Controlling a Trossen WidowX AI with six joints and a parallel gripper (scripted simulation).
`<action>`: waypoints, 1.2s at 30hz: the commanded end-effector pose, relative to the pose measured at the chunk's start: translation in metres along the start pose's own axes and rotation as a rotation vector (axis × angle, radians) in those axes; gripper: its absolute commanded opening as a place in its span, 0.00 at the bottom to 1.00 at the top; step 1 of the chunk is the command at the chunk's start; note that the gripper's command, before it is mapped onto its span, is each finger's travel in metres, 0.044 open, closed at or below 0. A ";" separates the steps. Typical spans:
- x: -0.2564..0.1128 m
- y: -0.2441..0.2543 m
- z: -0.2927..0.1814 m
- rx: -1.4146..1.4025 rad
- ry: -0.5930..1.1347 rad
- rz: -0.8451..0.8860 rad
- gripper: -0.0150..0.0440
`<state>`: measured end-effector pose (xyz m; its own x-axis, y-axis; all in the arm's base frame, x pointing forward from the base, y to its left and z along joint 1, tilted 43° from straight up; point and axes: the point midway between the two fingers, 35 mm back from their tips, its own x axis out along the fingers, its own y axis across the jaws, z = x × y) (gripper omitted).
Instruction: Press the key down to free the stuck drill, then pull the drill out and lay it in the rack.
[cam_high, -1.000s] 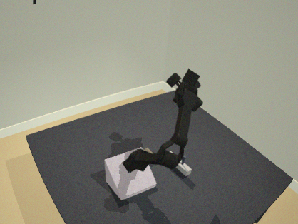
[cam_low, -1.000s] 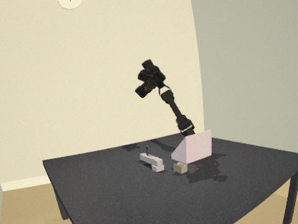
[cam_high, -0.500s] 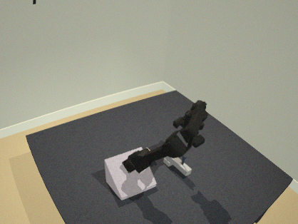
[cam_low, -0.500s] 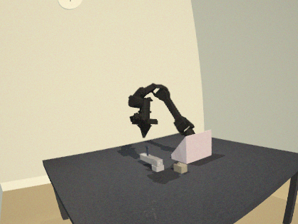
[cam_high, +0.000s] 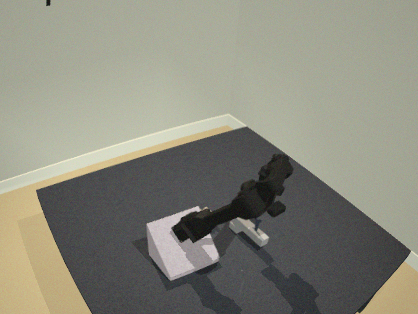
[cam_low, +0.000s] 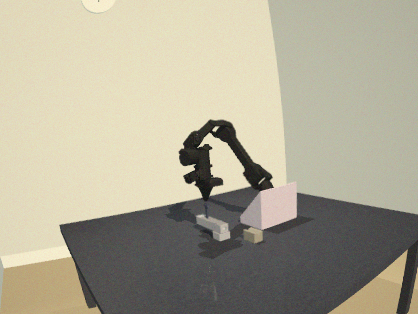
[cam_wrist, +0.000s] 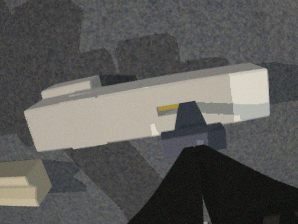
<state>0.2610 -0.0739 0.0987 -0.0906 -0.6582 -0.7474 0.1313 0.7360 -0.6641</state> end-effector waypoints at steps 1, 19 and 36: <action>0.007 -0.001 -0.001 -0.002 0.014 -0.011 0.25; 0.019 -0.001 -0.002 -0.002 0.018 -0.014 0.25; 0.025 -0.001 -0.001 -0.002 0.018 -0.014 0.25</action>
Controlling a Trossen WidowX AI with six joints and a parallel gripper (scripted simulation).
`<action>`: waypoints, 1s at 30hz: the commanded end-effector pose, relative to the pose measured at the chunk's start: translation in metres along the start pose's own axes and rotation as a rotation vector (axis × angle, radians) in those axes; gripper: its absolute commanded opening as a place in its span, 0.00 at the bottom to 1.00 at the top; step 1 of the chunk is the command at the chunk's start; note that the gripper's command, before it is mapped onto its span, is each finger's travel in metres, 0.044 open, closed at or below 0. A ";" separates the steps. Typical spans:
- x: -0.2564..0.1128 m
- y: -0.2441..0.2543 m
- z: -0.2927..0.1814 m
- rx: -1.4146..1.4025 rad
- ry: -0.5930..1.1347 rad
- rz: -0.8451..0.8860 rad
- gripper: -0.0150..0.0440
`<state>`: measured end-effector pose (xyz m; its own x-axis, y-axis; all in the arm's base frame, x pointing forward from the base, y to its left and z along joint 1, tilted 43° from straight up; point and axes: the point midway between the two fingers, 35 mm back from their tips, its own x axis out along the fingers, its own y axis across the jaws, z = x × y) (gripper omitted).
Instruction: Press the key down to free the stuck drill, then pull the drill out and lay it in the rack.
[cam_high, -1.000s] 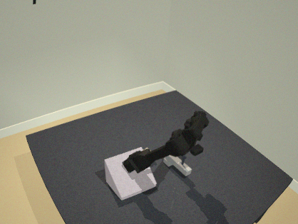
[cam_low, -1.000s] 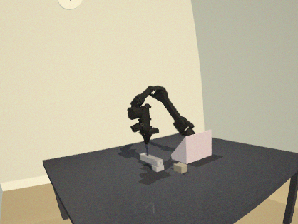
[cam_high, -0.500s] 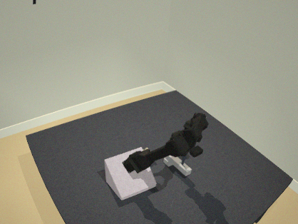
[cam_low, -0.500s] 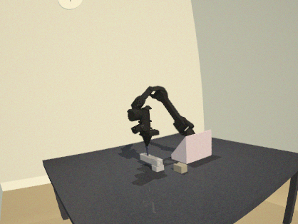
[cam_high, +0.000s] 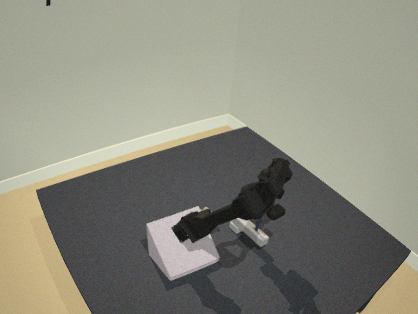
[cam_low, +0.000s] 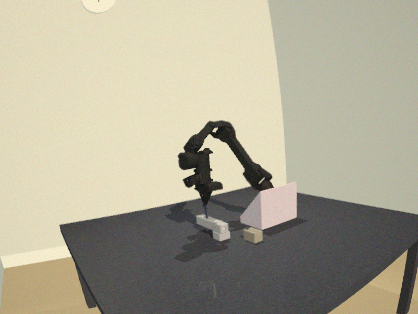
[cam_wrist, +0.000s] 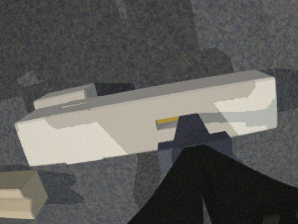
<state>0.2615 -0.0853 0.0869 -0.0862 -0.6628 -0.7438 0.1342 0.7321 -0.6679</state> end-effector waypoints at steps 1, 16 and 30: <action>0.009 -0.001 -0.003 -0.005 0.023 -0.009 0.25; 0.013 -0.002 -0.007 -0.005 0.023 -0.009 0.25; 0.018 -0.003 -0.008 -0.005 0.023 -0.009 0.25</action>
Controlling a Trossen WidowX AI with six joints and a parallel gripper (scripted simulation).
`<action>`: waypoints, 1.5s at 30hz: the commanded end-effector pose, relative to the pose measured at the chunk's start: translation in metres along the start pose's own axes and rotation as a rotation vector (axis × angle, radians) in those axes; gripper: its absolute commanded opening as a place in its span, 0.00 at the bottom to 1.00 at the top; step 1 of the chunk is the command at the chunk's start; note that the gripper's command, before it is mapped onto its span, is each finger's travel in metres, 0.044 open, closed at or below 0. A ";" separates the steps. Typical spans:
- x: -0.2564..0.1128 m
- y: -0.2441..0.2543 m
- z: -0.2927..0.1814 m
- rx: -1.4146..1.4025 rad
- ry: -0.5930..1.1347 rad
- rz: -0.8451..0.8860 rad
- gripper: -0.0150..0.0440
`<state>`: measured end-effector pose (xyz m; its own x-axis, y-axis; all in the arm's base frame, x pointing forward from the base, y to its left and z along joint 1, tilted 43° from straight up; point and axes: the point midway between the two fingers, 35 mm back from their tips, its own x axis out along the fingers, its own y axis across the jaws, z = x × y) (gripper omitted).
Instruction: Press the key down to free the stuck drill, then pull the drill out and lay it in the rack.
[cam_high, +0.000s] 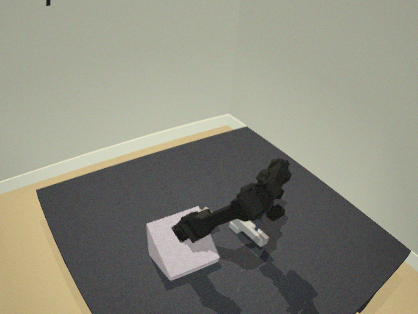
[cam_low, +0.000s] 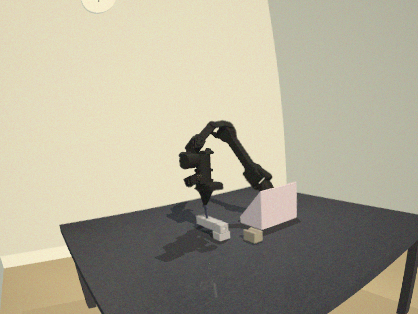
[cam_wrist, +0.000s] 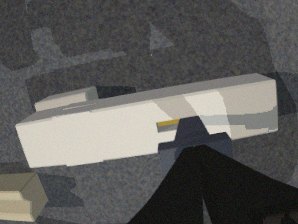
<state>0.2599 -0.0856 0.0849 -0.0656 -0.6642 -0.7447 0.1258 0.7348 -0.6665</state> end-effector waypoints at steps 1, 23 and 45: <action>0.016 -0.004 -0.007 0.003 0.044 -0.012 0.25; 0.026 -0.005 -0.007 0.003 0.043 -0.012 0.25; -0.040 0.000 0.006 -0.011 0.017 -0.005 0.88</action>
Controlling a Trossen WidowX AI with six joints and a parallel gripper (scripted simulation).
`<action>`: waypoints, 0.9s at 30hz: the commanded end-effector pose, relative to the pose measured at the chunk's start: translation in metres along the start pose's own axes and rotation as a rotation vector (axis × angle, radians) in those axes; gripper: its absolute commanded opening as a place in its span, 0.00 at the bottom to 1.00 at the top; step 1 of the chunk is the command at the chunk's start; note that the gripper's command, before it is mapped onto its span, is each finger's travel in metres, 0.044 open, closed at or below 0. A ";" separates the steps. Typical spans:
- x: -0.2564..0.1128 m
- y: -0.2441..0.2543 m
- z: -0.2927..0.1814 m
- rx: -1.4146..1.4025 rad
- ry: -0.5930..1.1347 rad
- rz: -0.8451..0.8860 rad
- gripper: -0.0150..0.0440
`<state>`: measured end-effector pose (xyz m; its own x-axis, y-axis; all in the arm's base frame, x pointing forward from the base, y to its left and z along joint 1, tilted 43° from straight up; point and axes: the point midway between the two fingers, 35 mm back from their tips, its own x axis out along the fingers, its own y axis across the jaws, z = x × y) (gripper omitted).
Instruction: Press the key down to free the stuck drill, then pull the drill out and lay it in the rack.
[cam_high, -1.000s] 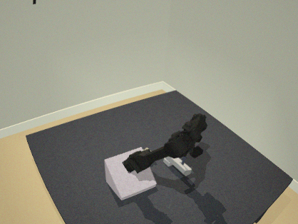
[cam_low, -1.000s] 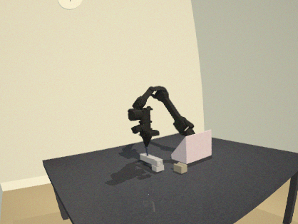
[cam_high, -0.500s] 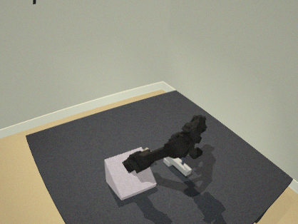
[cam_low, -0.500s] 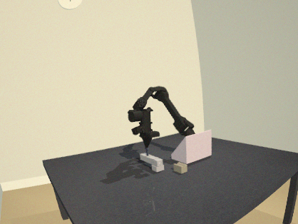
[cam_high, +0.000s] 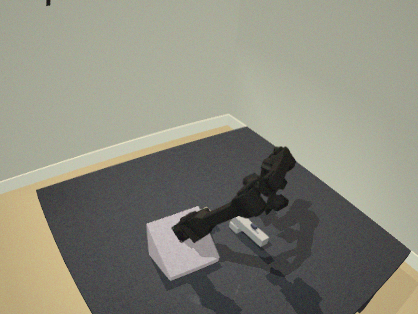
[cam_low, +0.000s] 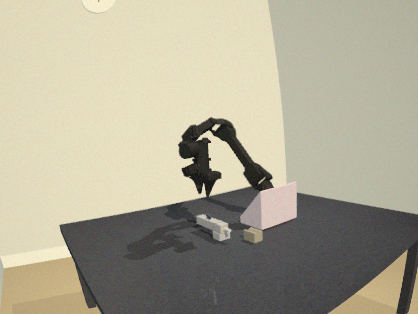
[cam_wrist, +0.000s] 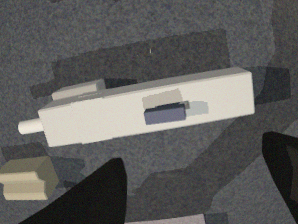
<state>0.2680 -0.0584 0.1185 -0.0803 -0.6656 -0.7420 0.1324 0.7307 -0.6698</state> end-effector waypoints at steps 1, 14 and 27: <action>0.007 0.008 0.002 -0.072 0.003 0.001 0.92; 0.078 0.130 0.002 -1.232 0.017 0.016 1.00; 0.101 0.161 -0.010 -1.573 0.022 0.022 1.00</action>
<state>0.2759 -0.0077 -0.0534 -0.0971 -0.6626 -0.7427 -0.9730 0.2202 -0.0693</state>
